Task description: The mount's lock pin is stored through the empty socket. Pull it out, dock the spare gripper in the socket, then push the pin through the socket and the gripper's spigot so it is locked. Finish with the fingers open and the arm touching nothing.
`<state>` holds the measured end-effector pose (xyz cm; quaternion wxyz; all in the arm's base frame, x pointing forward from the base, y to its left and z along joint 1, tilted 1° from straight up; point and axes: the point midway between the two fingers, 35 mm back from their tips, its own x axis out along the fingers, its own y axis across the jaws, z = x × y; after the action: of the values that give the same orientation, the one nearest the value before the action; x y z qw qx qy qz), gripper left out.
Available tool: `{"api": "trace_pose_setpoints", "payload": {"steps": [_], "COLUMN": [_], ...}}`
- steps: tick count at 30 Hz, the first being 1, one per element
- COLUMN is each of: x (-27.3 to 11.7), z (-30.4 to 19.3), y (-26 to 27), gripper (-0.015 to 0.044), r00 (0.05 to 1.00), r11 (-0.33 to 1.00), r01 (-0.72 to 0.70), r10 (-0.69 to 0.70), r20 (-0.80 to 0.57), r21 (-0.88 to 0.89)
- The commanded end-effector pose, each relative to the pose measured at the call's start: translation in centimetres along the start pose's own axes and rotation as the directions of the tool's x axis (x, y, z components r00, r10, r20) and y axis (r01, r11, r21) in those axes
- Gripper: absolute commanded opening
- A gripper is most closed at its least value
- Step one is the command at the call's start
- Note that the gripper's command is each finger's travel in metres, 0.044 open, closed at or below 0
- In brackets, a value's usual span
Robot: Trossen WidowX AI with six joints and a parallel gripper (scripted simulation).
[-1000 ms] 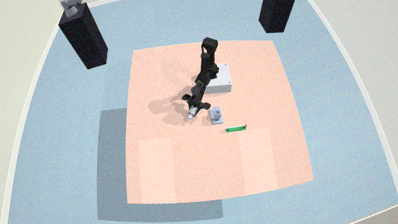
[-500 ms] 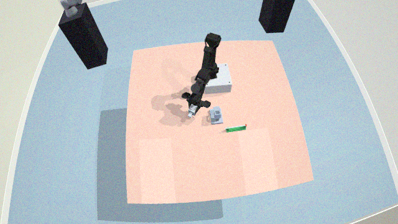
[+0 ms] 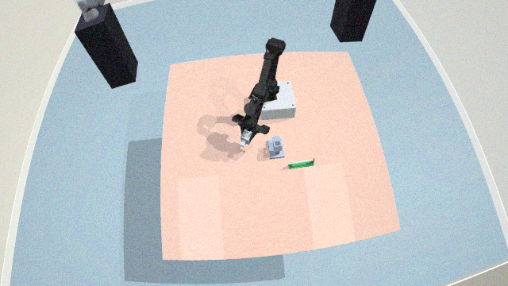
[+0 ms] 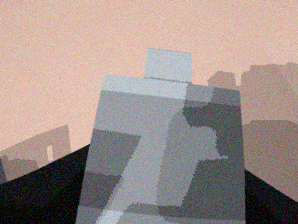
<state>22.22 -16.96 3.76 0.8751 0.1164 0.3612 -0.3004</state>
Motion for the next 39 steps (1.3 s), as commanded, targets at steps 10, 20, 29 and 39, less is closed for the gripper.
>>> {"api": "trace_pose_setpoints", "payload": {"steps": [10,20,29,39], "x": [-2.4,-2.1,-1.8,-1.7], "z": [1.4,0.8,1.2,1.5], "y": [-0.1,0.0,1.2,2.8], "gripper": [0.0000,0.0000,0.0000,0.0000], "r00": [1.000,1.000,0.996,0.977], "r11": [1.000,1.000,0.999,0.996], "r01": [0.003,0.000,-0.029,-0.064], "r10": [-0.003,0.000,0.027,0.050], "r20": [0.019,0.002,-0.086,-0.208], "r21": [0.003,0.000,-0.023,-0.057]}}
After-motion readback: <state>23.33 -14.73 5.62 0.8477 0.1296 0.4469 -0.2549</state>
